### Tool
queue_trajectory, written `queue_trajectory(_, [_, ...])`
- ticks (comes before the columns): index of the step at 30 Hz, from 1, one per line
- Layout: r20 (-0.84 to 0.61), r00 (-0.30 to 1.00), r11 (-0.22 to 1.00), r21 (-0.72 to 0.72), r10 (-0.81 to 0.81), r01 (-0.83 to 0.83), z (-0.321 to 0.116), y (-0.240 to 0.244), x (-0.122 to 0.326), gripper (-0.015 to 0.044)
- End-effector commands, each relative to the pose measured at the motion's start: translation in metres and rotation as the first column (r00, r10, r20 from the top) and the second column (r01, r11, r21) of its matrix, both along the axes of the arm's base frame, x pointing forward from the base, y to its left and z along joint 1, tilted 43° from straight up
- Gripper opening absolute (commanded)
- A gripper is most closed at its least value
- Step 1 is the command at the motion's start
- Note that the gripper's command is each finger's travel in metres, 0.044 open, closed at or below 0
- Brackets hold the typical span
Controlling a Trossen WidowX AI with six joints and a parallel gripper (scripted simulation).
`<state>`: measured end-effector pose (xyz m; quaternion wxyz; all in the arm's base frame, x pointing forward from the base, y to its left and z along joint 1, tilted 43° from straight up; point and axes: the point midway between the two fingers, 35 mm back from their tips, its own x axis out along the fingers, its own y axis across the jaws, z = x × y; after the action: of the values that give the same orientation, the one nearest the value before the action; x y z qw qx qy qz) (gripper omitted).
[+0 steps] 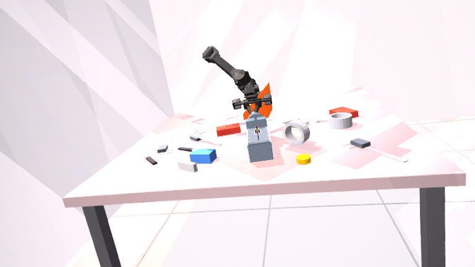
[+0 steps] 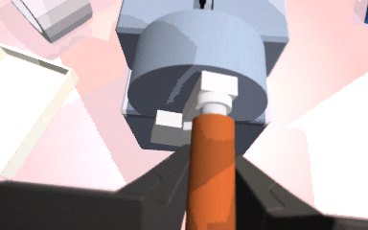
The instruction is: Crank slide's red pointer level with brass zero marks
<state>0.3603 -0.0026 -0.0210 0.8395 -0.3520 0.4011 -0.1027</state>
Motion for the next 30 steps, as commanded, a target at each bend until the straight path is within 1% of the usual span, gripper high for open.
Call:
queue_trajectory(1, [-0.011, 1.000, 1.000, 0.007, 0.022, -0.022, -0.0046, 0.0081, -0.0013, 0.0000])
queue_trajectory(30, [-0.010, 1.000, 1.000, 0.007, 0.022, -0.022, -0.0120, 0.0127, -0.0023, 0.0000])
